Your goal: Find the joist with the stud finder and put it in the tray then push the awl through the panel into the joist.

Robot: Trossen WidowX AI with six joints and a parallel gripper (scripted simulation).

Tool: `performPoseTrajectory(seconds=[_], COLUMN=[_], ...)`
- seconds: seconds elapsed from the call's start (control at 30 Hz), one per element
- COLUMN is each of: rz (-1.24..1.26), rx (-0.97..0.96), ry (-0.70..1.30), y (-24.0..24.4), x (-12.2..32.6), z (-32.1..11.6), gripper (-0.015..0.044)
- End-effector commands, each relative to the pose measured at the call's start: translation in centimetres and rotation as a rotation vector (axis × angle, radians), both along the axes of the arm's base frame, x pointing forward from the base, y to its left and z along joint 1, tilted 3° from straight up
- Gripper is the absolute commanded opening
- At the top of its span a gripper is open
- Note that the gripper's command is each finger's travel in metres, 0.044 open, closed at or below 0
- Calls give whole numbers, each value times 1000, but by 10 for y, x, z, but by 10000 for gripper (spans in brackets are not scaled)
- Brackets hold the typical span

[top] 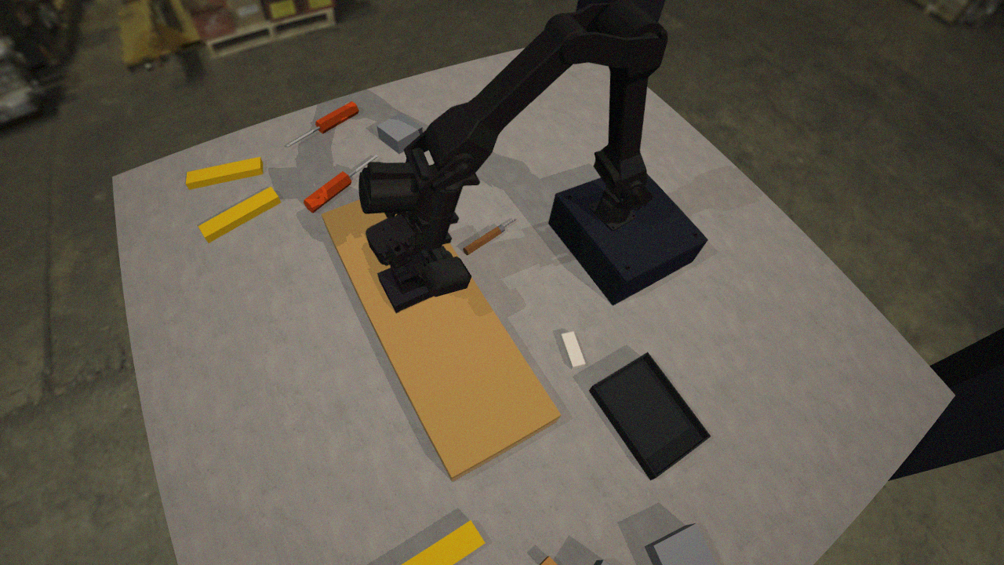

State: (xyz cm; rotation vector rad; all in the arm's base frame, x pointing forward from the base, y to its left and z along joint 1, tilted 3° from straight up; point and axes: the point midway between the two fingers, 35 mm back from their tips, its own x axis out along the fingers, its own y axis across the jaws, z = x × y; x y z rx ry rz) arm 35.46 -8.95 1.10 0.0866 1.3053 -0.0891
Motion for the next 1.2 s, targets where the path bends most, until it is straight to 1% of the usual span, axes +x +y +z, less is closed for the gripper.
performPoseTrajectory(seconds=[0.0,1.17], rz=[1,1], rx=[-1,-12], ry=[2,4], y=[-16,-133], x=[-1,-15], z=[-1,-1], gripper=[0,0])
